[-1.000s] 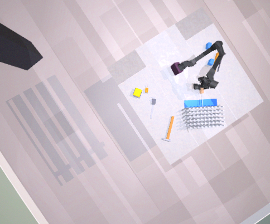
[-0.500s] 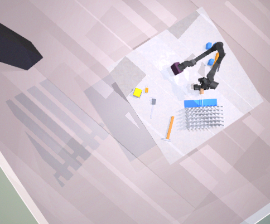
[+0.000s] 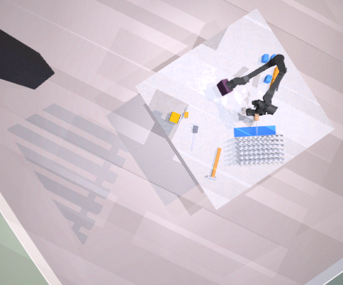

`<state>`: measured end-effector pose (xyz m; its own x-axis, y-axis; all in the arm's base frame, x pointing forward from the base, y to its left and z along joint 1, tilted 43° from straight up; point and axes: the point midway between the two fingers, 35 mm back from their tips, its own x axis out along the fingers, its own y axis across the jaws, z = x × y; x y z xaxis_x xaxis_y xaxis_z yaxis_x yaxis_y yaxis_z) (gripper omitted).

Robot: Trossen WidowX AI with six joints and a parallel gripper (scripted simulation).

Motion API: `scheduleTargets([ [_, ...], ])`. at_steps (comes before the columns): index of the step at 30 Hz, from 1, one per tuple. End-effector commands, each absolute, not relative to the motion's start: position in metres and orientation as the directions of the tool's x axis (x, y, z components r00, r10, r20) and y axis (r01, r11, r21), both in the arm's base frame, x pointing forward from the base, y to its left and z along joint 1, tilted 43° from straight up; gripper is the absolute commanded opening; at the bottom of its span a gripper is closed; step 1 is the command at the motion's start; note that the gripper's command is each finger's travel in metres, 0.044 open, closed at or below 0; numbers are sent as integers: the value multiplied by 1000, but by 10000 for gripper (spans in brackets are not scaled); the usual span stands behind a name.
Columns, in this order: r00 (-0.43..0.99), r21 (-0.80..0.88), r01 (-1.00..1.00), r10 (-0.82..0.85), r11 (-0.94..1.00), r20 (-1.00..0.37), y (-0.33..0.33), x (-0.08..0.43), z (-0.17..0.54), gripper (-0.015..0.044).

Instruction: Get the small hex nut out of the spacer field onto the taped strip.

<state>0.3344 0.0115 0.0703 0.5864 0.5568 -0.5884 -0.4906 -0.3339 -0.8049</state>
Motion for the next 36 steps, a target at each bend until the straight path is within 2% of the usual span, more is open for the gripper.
scheduleTargets([
  [1,595,-811,-477,554,-339,-582,8,340,73,0],
  [36,596,-811,-476,553,-340,-582,-2,357,68,0],
])
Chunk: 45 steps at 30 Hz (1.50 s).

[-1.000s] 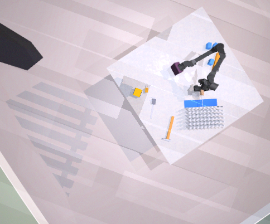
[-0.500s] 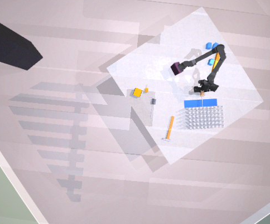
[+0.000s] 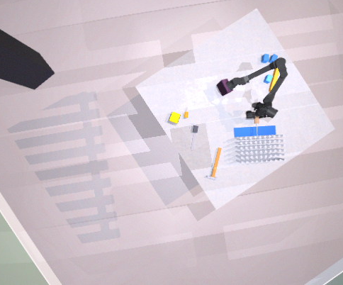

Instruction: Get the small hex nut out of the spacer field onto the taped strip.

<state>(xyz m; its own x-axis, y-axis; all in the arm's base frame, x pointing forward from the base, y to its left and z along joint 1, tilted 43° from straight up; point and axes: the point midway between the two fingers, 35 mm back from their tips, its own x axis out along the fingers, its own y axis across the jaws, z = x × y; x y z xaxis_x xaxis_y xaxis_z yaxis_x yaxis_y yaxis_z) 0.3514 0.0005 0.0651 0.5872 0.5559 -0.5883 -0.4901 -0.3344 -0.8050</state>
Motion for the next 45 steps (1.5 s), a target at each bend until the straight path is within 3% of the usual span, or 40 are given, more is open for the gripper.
scheduleTargets([
  [1,596,-811,-476,553,-340,-582,-3,357,68,0],
  [45,597,-811,-476,552,-340,-582,-17,379,61,0],
])
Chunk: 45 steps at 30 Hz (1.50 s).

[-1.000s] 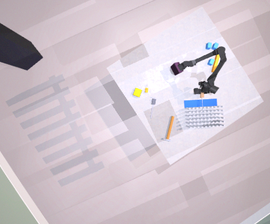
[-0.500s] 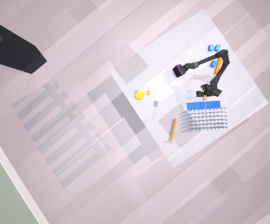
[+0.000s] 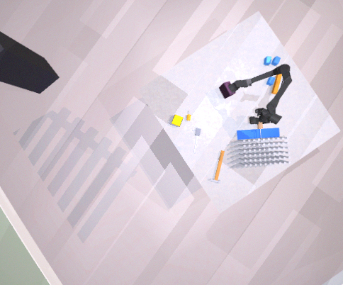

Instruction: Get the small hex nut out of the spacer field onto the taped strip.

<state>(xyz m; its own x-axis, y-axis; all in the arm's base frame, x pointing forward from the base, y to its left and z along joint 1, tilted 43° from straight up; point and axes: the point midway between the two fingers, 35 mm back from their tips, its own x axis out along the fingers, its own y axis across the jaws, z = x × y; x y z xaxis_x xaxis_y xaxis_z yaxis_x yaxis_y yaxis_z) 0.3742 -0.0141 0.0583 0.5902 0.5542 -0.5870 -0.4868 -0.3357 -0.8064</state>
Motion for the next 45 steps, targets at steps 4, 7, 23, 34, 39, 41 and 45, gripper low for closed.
scheduleTargets([
  [4,597,-811,-476,552,-341,-582,-18,381,60,0],
  [7,597,-811,-476,552,-341,-582,-19,383,60,0],
  [23,598,-811,-476,551,-341,-582,-25,391,57,0],
  [34,598,-811,-475,551,-341,-582,-29,396,55,0],
  [39,598,-811,-475,551,-341,-582,-31,399,54,0],
  [41,598,-811,-475,551,-341,-582,-31,400,53,0],
  [45,598,-811,-475,551,-341,-582,-33,402,52,0],
])
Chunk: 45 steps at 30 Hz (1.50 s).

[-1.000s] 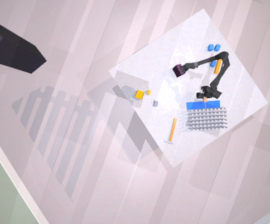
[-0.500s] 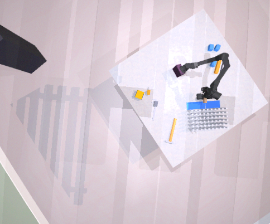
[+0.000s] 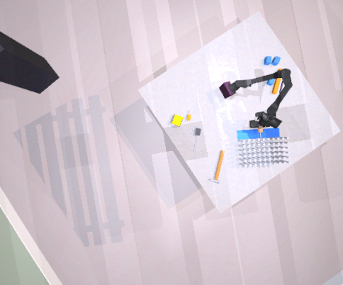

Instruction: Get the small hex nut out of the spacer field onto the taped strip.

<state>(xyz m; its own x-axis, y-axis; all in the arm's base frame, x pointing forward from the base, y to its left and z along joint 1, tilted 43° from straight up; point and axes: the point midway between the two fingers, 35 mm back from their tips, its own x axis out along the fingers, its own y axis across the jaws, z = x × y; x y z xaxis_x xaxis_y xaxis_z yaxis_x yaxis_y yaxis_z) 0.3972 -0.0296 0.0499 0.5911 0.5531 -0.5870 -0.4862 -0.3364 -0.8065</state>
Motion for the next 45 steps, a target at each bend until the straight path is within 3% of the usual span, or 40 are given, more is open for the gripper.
scheduleTargets([
  [1,598,-811,-475,551,-341,-582,-33,402,52,0],
  [45,599,-809,-481,547,-337,-584,-26,411,32,0],
])
